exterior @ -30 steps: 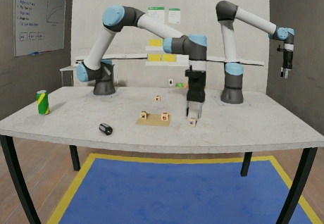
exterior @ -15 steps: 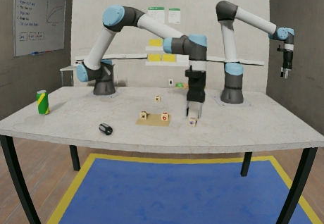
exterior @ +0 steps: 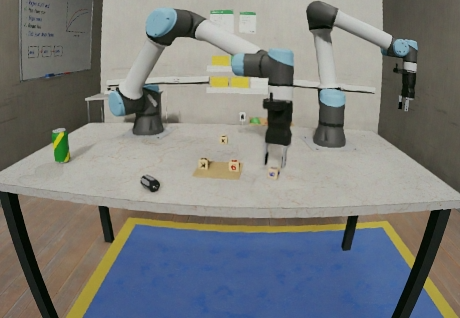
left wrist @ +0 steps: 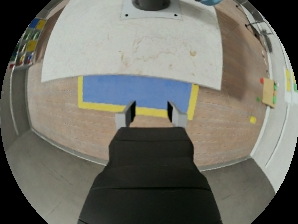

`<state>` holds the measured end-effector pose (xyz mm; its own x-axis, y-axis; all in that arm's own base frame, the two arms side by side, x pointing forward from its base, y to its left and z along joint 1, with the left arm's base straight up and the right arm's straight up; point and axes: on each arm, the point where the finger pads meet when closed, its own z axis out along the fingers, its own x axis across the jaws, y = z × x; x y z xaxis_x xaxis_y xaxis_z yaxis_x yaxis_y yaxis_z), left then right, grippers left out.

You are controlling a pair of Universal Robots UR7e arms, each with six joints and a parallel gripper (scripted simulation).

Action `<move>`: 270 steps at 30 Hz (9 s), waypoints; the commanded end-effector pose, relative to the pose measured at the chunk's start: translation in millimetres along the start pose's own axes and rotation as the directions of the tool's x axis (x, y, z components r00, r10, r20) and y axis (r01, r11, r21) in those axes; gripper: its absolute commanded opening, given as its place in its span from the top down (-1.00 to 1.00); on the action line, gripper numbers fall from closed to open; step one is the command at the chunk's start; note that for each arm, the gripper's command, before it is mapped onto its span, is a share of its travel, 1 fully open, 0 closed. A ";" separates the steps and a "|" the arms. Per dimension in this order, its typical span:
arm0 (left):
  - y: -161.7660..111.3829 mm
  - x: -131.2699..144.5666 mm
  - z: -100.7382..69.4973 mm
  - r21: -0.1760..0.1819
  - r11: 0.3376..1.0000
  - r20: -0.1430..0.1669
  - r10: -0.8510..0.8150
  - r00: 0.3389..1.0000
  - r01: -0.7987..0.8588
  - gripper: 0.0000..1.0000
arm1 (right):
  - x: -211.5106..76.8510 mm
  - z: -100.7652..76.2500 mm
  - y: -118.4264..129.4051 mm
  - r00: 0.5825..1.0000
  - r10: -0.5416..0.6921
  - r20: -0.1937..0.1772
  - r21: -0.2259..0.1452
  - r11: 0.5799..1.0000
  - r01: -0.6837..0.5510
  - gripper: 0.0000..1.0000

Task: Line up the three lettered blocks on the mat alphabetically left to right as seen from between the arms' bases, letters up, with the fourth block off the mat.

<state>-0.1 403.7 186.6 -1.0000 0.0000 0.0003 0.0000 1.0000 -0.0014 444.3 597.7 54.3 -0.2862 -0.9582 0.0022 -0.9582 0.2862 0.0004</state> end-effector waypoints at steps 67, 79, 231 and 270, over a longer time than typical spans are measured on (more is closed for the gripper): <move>0.3 -0.1 -0.4 -0.001 1.000 0.000 0.000 1.000 0.000 -1.00 | -0.5 35.8 -0.1 1.000 0.000 0.002 0.000 1.000 0.000 -1.00; 0.3 -0.1 -0.4 -0.001 1.000 0.000 0.000 1.000 0.000 -1.00 | -0.5 35.8 -0.1 1.000 0.000 0.002 0.000 1.000 0.000 -1.00; 0.3 -0.1 -0.4 -0.001 1.000 0.000 0.000 1.000 0.000 -1.00 | 86.5 -72.1 -25.6 0.464 -0.886 0.001 0.002 0.464 0.886 -0.14; 0.3 -0.1 -0.4 -0.001 1.000 0.000 0.000 1.000 0.000 -1.00 | 171.6 -68.4 -22.3 -0.306 -0.952 -0.001 0.002 -0.306 0.952 -0.14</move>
<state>-0.1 403.7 186.6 -1.0000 0.0000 0.0003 0.0000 1.0000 -0.0014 416.8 427.7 122.3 0.9999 0.0103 -0.0009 0.0103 -0.9999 0.0020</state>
